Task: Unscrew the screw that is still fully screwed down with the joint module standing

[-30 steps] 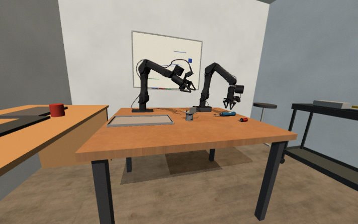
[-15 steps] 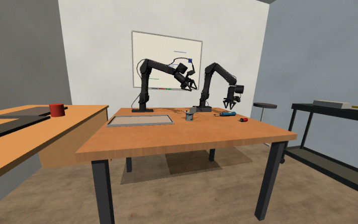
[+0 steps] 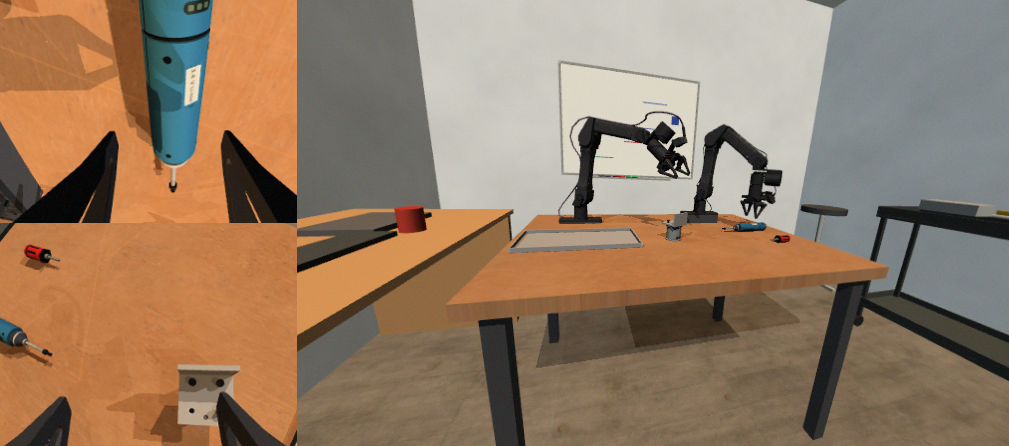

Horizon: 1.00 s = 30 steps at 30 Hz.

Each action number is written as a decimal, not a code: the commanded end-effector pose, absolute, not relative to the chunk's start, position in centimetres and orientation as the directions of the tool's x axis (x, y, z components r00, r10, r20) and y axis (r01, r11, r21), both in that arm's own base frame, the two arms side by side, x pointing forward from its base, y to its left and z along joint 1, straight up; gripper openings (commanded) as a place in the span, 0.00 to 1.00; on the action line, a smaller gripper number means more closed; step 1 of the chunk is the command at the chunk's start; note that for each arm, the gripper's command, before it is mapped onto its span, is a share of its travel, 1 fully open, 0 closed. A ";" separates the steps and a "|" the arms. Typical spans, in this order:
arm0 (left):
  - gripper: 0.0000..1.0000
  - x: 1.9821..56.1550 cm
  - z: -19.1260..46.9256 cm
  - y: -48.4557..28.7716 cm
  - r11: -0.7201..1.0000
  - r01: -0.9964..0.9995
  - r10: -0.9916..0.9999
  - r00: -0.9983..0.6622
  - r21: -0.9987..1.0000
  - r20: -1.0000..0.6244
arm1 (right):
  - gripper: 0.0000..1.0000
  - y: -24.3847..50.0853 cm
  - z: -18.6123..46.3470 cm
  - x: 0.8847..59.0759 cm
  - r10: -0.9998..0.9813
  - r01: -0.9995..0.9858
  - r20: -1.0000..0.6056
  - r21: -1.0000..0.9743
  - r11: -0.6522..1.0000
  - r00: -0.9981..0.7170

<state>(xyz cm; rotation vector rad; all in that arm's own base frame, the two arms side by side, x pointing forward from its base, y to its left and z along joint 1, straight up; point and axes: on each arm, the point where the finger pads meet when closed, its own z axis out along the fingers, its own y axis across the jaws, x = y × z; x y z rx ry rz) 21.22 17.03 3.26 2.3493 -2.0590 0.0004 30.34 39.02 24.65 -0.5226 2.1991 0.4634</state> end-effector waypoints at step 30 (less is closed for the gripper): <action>0.65 22.0 5.0 18.1 -0.136 -0.990 -0.990 0.137 -0.029 -0.028 | 0.86 38.2 28.4 27.3 -0.180 -0.316 -0.753 0.039 0.948 -0.633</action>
